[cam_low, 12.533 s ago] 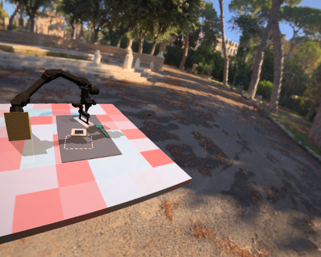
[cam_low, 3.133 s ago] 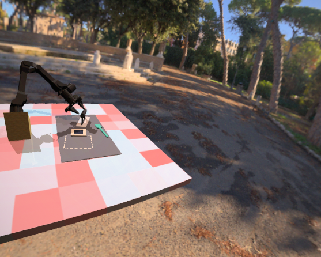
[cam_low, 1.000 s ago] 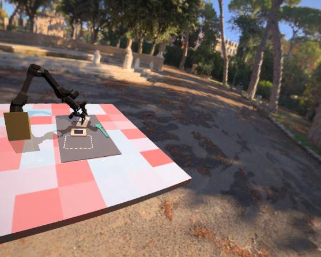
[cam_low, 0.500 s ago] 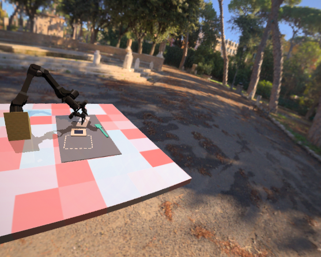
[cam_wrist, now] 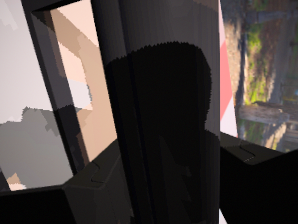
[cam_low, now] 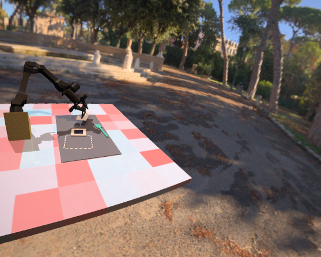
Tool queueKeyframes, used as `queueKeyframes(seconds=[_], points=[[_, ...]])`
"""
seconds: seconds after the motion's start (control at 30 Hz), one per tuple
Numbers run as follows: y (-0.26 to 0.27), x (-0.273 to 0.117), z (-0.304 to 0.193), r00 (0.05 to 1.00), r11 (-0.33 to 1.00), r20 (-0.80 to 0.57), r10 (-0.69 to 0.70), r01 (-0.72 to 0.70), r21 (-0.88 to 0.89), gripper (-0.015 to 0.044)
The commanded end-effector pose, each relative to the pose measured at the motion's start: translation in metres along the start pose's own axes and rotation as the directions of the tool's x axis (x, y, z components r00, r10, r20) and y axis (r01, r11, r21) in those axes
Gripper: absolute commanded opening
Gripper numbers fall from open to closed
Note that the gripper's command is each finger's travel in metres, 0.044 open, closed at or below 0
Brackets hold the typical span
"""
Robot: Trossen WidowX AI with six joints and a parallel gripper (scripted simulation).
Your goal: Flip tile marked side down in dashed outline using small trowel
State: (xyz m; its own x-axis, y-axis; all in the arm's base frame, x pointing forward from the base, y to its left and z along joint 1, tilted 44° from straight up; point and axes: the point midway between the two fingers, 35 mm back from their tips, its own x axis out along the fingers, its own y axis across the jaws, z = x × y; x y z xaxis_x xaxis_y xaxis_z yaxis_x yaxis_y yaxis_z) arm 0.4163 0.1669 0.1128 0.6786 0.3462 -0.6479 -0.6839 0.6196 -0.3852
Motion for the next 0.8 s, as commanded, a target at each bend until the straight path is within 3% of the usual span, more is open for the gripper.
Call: queueKeyframes(seconds=[0.0,0.77], points=[[-0.004,-0.004,0.003,1.0,1.0,0.01,-0.006,0.006,-0.004,0.0],[0.015,-0.009,-0.037,0.983,0.999,0.184,0.01,-0.003,-0.038,0.0]])
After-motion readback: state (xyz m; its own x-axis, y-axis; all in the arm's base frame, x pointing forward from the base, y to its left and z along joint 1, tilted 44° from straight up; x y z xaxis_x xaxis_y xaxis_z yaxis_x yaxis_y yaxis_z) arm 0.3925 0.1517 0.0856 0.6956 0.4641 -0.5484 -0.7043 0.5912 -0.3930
